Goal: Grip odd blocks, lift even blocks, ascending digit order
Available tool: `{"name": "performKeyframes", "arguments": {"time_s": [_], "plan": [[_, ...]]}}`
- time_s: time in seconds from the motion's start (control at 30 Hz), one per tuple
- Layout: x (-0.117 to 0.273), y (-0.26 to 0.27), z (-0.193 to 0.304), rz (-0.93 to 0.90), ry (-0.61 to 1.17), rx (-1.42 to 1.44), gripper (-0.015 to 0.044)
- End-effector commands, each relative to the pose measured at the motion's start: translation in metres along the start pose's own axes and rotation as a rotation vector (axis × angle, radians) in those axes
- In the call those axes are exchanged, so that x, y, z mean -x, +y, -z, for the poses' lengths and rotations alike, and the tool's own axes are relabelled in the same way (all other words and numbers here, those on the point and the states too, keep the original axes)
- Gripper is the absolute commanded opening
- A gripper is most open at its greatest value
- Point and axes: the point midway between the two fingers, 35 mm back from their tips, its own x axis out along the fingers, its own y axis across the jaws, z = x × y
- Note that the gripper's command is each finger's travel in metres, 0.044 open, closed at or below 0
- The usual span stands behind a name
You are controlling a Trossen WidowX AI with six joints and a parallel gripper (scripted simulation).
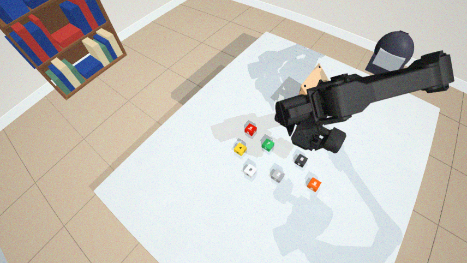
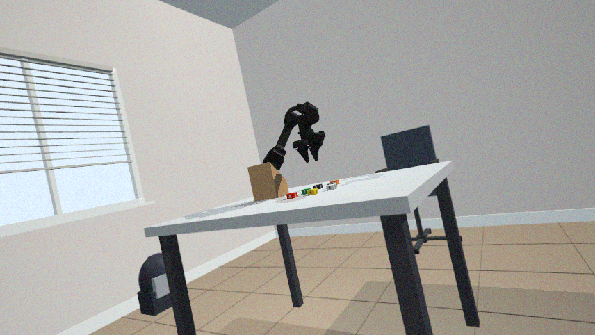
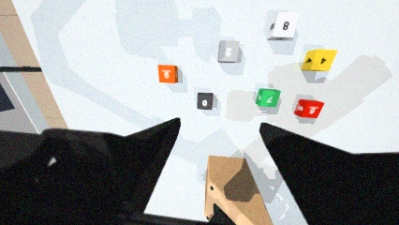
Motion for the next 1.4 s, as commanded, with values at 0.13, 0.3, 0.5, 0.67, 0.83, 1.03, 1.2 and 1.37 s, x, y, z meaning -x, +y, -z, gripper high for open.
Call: {"name": "performKeyframes", "arguments": {"time_s": [0.13,0.3,0.5,0.67,0.83,1.03,1.2,1.37], "plan": [[-0.003,0.009,0.007,-0.010,0.008,-0.021,0.0400],[-0.003,0.009,0.007,-0.010,0.008,-0.021,0.0400],[-0.003,0.009,0.007,-0.010,0.008,-0.021,0.0400],[-0.003,0.011,0.005,-0.009,0.008,-0.021,0.0400],[-0.001,0.077,-0.039,-0.005,0.005,-0.020,0.0400],[-0.002,0.105,-0.049,-0.014,0.006,-0.019,0.0400],[-0.002,0.105,-0.049,-0.014,0.006,-0.019,0.0400],[-0.002,0.105,-0.049,-0.014,0.006,-0.019,0.0400]]}}
